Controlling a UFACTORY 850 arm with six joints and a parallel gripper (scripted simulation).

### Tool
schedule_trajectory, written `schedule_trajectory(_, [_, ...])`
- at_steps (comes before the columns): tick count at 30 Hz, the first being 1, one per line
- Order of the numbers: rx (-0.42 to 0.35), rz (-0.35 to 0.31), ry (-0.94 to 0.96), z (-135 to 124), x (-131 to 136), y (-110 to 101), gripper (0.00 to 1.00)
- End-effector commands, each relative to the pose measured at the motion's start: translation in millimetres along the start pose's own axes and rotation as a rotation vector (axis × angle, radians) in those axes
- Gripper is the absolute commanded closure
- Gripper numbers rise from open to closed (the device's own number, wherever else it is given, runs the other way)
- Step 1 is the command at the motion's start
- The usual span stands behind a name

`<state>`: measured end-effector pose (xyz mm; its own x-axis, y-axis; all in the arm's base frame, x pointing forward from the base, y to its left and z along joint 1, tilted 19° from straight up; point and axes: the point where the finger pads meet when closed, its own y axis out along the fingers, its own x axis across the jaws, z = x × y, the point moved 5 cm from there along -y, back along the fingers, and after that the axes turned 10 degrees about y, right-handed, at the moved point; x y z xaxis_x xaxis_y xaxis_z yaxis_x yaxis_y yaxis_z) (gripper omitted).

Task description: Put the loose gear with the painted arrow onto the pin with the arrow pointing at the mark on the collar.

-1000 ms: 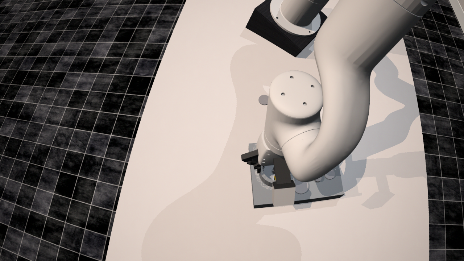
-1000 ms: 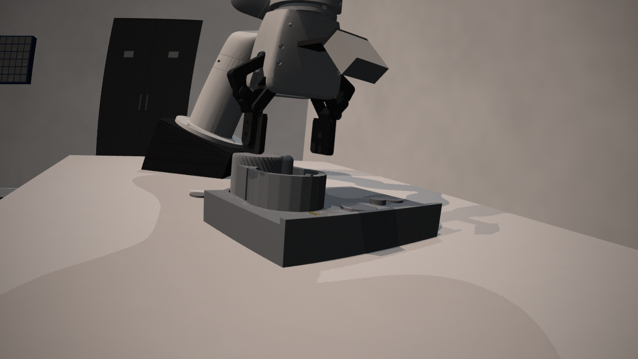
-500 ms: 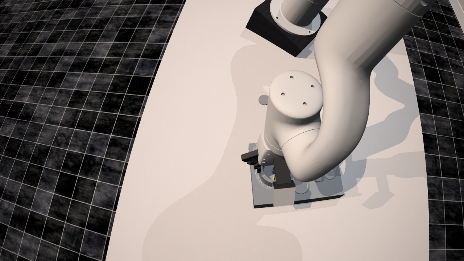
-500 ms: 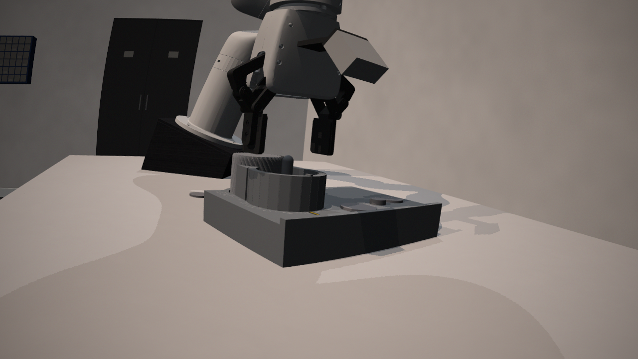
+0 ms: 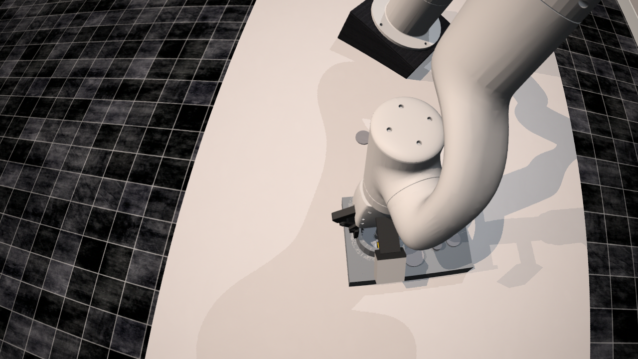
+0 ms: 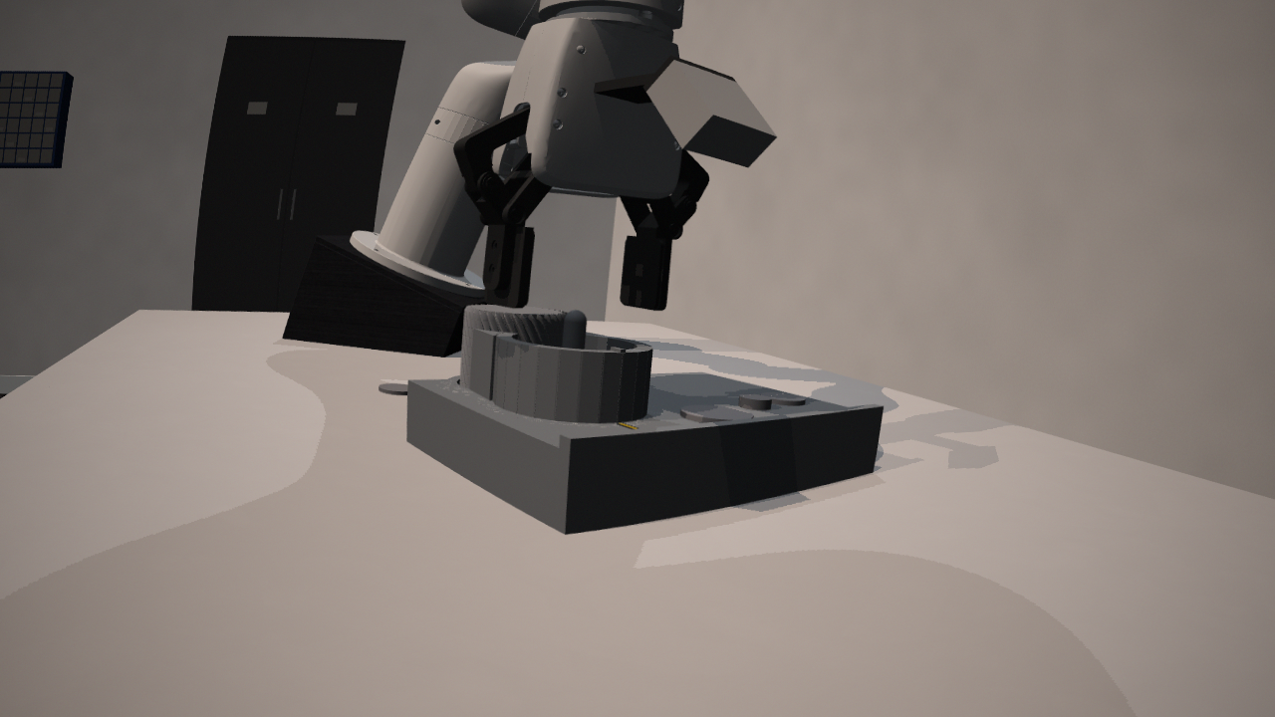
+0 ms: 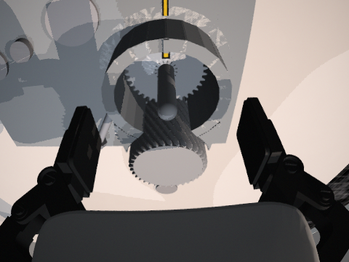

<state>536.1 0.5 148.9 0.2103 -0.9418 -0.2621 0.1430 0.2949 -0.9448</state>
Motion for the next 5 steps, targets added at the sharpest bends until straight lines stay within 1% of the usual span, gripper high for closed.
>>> schedule_trajectory(1, [0.002, -0.001, 0.000, 0.8, 0.2, -0.7, 0.00])
schedule_trajectory(5, [0.002, -0.001, 0.000, 0.8, 0.2, -0.7, 0.00])
